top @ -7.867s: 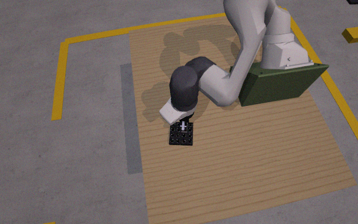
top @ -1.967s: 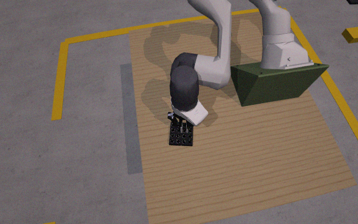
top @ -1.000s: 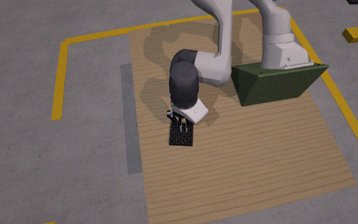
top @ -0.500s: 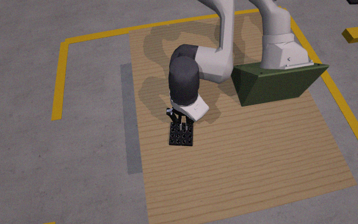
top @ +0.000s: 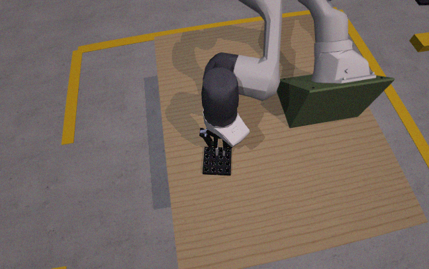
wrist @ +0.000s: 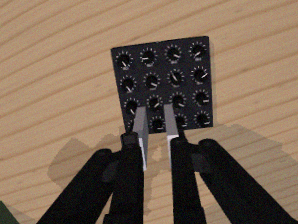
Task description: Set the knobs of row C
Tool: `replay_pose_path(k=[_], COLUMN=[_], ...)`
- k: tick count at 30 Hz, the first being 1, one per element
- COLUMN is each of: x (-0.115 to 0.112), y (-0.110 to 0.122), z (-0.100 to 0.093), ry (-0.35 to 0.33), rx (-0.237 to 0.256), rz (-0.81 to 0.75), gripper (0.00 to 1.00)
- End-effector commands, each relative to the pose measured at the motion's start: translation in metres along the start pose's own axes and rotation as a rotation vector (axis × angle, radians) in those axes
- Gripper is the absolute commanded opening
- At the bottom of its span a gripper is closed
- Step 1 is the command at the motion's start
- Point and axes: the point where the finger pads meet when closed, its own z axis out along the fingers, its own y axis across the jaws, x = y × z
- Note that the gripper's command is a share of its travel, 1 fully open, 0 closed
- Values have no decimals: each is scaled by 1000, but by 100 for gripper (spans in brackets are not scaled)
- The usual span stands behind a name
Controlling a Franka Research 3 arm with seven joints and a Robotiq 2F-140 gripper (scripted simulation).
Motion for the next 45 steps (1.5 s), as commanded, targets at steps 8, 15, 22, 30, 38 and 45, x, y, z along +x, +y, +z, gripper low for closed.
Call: replay_pose_path(k=[8,15,22,30,38,45], x=[0,-1,-1,-1,-1,-1], y=[-4,-5,-5,-6,-6,-5], z=[-1,-1,-2,-4,-5,-6], ry=[-7,-9,-11,-12,-13,-13], rx=[5,6,6,6,5,4], rz=[276,389,509,641,782,871], gripper=[12,12,12,12,12,12])
